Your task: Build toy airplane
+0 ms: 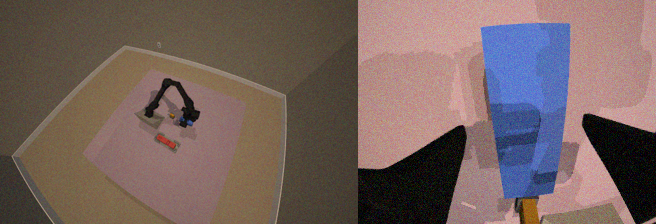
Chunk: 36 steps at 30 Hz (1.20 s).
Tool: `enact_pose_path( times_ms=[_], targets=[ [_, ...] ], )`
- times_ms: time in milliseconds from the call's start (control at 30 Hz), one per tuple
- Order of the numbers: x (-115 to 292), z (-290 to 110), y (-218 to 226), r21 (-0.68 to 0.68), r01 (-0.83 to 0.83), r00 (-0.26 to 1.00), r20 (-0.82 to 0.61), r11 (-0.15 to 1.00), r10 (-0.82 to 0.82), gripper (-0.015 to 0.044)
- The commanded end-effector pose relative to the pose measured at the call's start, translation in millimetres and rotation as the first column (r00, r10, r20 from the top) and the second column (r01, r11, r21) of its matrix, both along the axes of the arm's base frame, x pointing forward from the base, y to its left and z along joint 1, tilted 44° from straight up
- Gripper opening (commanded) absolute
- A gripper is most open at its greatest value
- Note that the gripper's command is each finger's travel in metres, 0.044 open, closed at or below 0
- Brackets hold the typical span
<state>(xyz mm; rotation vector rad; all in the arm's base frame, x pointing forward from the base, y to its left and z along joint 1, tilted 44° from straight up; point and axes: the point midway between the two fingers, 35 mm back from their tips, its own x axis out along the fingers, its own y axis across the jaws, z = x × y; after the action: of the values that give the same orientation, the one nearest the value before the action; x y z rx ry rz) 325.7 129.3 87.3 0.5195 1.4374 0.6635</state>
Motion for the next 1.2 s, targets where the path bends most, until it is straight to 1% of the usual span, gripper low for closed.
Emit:
enact_pose_path(
  times_ms=[0, 133, 467, 700, 867, 1167],
  targets=[
    [-0.7, -5.9, 4.5, 0.002, 0.005, 1.000, -0.005, 1.000, -0.005, 0.0440],
    [-1.0, -8.6, 7.2, 0.002, 0.005, 1.000, -0.005, 1.000, -0.005, 0.0440],
    [-1.0, -8.6, 7.2, 0.002, 0.005, 1.000, -0.005, 1.000, -0.005, 0.0177],
    [-1.0, -8.6, 7.2, 0.002, 0.005, 1.000, -0.005, 1.000, -0.005, 0.0131],
    [-0.3, -4.0, 3.5, 0.001, 0.001, 1.000, -0.007, 1.000, -0.001, 0.0000],
    [3.2, 13.9, -14.7, -0.005, -0.002, 1.000, -0.008, 1.000, 0.002, 0.0000]
  ],
)
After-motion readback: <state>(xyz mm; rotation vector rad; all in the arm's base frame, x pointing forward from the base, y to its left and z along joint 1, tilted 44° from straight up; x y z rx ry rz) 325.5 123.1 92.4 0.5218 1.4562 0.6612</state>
